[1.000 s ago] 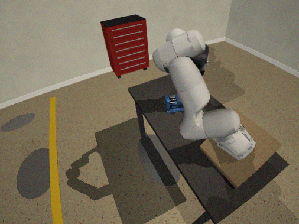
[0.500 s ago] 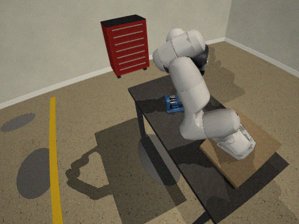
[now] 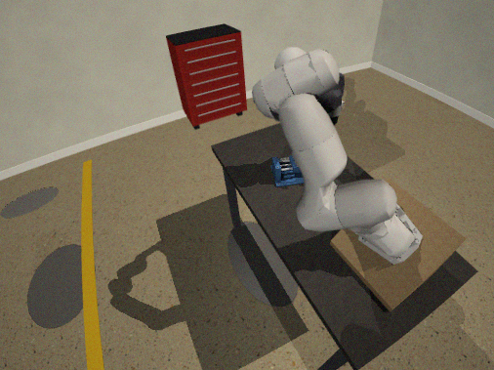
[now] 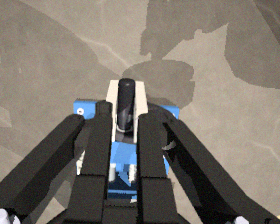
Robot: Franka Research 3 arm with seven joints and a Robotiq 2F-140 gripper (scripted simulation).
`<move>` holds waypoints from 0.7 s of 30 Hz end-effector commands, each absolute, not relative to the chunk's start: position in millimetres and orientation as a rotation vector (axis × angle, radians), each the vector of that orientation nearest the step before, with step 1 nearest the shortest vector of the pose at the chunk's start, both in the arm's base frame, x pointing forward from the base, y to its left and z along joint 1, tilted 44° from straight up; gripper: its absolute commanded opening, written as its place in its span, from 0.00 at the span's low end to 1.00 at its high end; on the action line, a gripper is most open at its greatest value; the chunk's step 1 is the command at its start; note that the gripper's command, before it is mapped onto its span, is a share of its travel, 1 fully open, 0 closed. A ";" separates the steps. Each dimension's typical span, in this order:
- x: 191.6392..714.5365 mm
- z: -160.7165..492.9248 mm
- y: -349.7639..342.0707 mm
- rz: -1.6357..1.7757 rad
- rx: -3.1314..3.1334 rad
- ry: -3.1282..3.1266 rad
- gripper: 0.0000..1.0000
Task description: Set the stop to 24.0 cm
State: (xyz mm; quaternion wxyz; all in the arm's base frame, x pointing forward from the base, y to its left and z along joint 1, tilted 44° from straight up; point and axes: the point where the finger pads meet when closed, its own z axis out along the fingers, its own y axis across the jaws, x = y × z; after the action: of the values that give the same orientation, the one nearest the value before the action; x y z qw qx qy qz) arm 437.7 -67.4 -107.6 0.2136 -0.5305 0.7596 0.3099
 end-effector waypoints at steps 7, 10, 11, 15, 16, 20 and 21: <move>438.4 -109.3 -67.1 0.860 -1.471 2.112 0.04; 438.5 -109.4 -67.1 0.860 -1.471 2.112 0.04; 438.6 -109.5 -67.1 0.860 -1.471 2.112 0.04; 438.8 -109.6 -67.0 0.860 -1.471 2.112 0.04; 438.9 -109.7 -67.0 0.860 -1.471 2.112 0.04; 439.4 -110.1 -66.9 0.860 -1.471 2.112 0.04; 439.5 -110.2 -66.9 0.860 -1.471 2.112 0.04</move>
State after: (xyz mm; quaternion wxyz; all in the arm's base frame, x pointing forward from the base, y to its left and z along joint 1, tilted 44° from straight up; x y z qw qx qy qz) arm 438.7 -67.2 -108.3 0.2136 -0.5306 0.7595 0.3099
